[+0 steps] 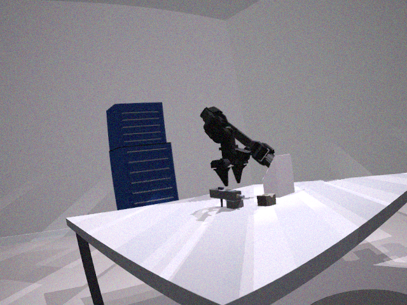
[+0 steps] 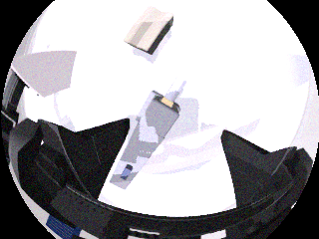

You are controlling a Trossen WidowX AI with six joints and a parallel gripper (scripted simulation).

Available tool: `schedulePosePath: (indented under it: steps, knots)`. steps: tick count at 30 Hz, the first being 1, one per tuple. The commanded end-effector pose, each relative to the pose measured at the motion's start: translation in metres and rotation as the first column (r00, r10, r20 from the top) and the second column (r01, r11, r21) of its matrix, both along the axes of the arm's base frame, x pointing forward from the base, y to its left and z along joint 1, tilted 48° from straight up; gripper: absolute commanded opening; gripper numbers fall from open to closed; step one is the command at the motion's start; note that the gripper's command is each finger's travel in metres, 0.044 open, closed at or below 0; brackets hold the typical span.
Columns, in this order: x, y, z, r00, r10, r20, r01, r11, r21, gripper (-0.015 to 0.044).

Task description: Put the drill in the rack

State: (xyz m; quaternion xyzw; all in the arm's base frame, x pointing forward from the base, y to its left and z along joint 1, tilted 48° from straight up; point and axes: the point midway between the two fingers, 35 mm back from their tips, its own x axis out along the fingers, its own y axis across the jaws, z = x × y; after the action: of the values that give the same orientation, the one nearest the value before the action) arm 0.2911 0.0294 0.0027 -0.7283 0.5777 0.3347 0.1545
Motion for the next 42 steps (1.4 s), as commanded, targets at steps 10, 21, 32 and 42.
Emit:
schedulePosePath:
  steps: [10, 21, 32, 42]
  knots:
    - [-0.007, 0.004, -0.056, 0.909, -0.296, 0.294, 0.28, 0.955, 0.098, 0.044]
    - [-0.007, 0.004, -0.056, 0.909, -0.296, 0.294, 0.28, 0.955, 0.098, 0.044]
    - [-0.005, -0.009, -0.063, 0.909, -0.296, 0.294, 0.279, 0.955, 0.099, 0.044]
    - [-0.004, -0.024, -0.07, 0.909, -0.296, 0.294, 0.279, 0.955, 0.099, 0.044]
